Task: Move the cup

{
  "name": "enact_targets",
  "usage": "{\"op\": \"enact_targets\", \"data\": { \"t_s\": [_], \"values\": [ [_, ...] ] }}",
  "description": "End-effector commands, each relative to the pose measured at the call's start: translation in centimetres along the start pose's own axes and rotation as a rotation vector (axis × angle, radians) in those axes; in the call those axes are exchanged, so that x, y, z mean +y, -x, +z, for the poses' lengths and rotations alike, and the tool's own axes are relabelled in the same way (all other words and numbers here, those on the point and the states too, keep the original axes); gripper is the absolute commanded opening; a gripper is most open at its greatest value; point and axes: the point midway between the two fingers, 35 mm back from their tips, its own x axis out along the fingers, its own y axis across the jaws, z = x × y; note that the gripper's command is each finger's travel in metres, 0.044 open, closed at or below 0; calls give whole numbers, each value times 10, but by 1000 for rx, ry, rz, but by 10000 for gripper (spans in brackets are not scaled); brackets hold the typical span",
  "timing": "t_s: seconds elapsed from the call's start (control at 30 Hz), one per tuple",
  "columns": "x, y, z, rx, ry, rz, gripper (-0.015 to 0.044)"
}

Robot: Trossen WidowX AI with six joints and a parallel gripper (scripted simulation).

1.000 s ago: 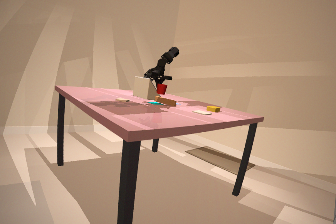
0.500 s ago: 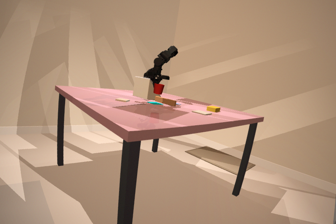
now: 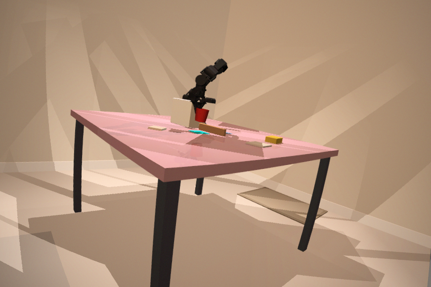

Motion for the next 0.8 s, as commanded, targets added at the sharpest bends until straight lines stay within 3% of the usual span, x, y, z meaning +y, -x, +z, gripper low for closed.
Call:
{"op": "enact_targets", "data": {
  "t_s": [0.0,0.77],
  "values": [
    [-2,-12,0,11,-12,-3,0],
    [-3,-52,0,13,-11,-2,0]
  ]
}}
